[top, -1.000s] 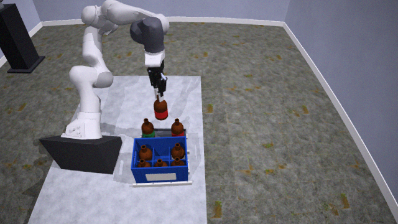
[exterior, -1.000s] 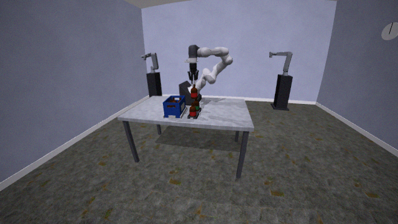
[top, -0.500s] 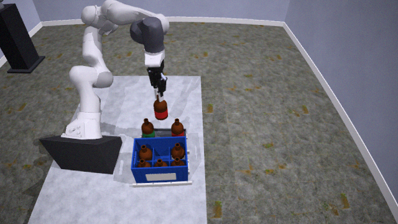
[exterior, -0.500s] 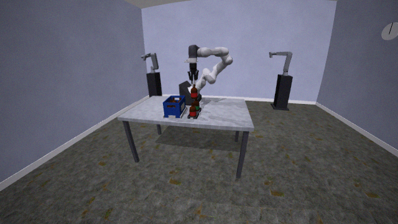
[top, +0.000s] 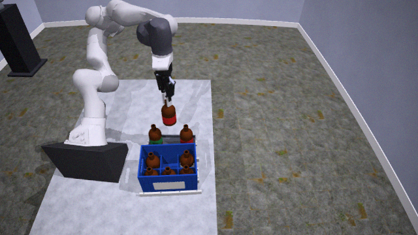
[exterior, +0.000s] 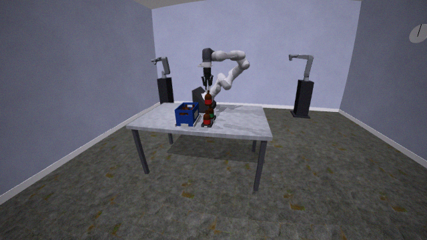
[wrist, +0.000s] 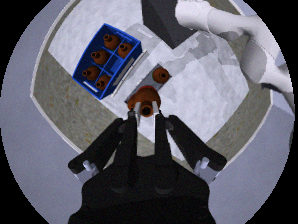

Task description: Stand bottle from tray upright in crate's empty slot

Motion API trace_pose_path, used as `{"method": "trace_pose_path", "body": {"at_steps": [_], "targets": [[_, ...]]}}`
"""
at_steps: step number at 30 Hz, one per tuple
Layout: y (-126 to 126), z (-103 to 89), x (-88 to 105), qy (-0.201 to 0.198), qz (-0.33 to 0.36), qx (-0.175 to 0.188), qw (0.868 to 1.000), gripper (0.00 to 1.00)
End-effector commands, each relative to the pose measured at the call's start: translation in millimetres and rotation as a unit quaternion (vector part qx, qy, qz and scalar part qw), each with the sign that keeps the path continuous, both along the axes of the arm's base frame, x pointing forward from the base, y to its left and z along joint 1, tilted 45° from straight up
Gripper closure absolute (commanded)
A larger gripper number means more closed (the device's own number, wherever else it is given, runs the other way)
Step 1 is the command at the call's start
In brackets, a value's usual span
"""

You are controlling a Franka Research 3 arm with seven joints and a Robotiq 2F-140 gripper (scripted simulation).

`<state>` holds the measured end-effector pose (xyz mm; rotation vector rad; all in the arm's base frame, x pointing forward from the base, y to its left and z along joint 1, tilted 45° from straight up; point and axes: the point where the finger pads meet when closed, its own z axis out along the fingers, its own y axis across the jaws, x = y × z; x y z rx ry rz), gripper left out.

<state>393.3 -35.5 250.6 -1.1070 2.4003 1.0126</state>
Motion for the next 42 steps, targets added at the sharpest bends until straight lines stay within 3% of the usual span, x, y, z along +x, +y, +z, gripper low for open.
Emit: {"method": "trace_pose_path", "body": {"at_steps": [1,42], "targets": [[-2.9,0.5,0.0,0.002,-0.002,-0.002,1.000,1.00],[-18.6,-15.4,2.3,0.002,-0.002,-0.002,1.000,1.00]]}}
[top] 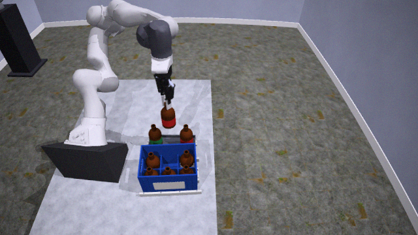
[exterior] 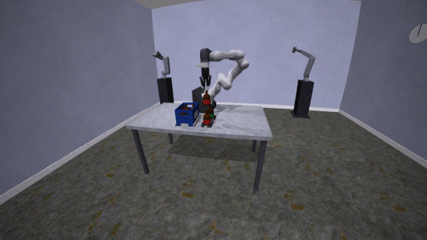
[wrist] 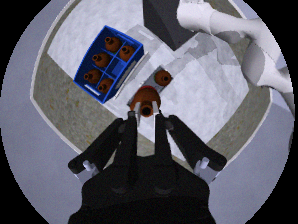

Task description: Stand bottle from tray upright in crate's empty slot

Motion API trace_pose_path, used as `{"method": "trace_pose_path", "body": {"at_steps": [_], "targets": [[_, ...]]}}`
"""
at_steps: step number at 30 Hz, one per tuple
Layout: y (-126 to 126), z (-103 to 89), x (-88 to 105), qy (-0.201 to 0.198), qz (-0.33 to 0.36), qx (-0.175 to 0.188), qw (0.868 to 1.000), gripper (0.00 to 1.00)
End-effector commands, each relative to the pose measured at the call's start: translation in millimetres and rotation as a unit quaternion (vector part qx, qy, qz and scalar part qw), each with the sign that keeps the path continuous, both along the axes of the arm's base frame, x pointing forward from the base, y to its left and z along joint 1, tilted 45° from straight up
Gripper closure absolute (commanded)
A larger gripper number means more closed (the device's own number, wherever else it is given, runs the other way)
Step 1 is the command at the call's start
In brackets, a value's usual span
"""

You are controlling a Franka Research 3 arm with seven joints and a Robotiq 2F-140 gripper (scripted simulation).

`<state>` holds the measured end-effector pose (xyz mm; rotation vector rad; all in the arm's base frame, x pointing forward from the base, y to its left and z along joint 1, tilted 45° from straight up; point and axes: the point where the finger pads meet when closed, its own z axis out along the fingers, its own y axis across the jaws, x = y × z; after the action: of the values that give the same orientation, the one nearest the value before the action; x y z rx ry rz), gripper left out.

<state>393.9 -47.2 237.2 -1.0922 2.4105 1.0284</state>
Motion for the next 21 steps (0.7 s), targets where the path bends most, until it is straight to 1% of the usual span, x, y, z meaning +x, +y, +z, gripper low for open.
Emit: {"method": "trace_pose_path", "body": {"at_steps": [1,21], "targets": [[-8.1,-3.1,1.9,-0.006,0.001,-0.004,1.000,1.00],[-33.3,-28.7,5.7,-0.006,0.001,-0.004,1.000,1.00]]}}
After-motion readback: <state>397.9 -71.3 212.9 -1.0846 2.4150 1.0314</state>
